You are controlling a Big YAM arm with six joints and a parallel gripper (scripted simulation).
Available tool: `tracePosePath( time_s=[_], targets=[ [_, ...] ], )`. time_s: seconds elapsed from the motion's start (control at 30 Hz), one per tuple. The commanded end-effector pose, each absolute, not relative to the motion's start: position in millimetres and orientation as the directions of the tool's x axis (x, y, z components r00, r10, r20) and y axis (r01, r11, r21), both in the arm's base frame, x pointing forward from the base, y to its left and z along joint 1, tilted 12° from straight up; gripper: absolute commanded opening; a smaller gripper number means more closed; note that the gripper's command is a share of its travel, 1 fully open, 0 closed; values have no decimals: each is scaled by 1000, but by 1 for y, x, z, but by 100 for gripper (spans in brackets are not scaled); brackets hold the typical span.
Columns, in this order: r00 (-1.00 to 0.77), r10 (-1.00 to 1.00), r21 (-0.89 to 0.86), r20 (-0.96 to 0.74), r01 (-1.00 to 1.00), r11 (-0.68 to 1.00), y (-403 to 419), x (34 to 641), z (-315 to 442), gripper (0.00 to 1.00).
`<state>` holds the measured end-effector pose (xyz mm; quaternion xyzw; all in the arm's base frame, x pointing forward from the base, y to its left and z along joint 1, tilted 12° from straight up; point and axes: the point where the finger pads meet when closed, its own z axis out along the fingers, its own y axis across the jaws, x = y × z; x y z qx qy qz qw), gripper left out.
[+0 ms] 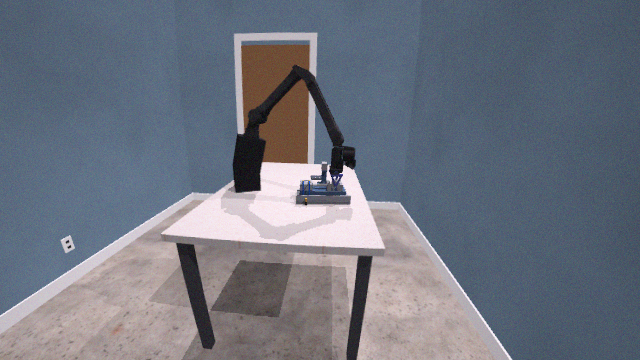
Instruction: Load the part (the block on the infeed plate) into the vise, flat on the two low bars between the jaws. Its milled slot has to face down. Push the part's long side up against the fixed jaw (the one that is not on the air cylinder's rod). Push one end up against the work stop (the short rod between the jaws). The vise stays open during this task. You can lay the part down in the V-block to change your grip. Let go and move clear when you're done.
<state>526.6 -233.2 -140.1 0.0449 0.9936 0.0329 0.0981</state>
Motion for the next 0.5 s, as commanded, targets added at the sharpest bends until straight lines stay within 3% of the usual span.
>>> tracePosePath(
  time_s=[0.0, 0.13, 0.17, 0.47],
  targets=[
    [-970, 97, 62, -224, 85, 994, -236, 548, -136, 0],
    [-970, 97, 62, -224, 85, 994, -236, 548, -136, 0],
    [-970, 97, 62, -224, 85, 994, -236, 548, -136, 74],
    [-972, 98, 66, -212, 86, 994, -234, 543, -139, 74]
  ],
)
